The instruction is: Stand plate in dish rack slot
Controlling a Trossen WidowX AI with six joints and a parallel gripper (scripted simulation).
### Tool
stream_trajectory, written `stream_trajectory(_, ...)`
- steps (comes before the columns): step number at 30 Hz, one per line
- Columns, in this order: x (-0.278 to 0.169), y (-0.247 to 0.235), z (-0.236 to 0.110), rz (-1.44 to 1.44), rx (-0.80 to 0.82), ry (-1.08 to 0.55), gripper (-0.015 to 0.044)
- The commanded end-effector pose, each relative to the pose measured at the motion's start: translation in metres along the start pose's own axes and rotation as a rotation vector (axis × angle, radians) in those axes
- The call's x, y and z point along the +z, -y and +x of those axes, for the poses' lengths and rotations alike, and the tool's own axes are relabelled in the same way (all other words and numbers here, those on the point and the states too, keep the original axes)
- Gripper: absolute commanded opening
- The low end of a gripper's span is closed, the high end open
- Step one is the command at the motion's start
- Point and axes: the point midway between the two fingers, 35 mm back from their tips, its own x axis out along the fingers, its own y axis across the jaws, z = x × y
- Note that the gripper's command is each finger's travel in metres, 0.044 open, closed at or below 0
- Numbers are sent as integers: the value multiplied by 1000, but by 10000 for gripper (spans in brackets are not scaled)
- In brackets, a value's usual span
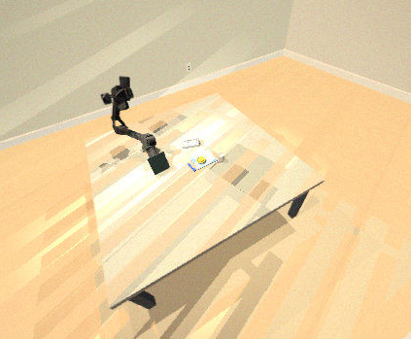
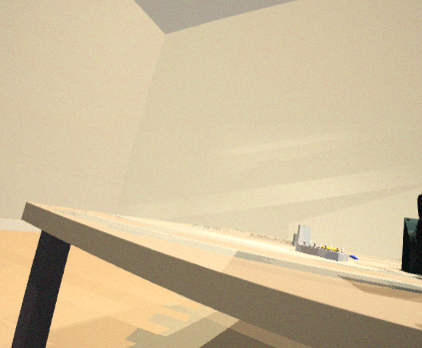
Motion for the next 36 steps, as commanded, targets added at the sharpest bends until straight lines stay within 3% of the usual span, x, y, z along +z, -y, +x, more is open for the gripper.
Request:
stream_trajectory(1, 0, 1, 0, 1, -1, 1, 400)
stream_trajectory(18, 11, 105, 19, 100, -183, 234, 400)
stream_trajectory(36, 62, 220, 25, 222, -268, 619, 400)
